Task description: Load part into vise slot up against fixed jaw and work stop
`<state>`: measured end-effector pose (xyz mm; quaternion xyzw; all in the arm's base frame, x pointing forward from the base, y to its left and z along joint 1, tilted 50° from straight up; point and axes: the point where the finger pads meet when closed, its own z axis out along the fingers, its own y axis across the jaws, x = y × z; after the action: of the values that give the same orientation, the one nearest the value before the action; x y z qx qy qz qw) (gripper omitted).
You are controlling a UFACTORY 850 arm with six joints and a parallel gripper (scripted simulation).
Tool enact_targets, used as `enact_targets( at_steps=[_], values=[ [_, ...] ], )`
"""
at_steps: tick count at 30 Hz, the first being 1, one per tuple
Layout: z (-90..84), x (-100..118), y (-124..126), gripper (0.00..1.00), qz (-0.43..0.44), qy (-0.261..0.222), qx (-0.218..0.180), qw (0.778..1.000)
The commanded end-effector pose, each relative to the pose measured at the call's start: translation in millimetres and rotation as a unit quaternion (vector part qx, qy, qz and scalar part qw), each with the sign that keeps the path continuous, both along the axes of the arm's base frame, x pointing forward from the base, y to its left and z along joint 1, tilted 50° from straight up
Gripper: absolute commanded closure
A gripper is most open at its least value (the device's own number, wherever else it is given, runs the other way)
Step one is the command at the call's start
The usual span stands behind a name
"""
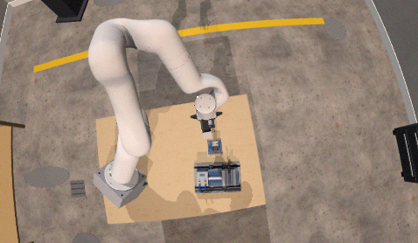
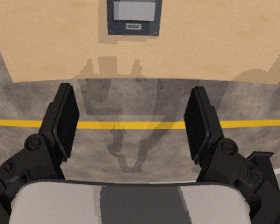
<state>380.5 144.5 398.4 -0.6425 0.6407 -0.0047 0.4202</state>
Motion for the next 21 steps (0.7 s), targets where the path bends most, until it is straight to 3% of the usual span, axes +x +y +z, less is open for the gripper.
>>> enact_targets(
  at_steps=[1,21],
  values=[
    [0.6,0.3,-0.1,0.11,0.000,-0.001,0.000,1.000],
    [-1.1,1.8,1.4,0.11,0.000,-0.001,0.000,1.000]
  ],
)
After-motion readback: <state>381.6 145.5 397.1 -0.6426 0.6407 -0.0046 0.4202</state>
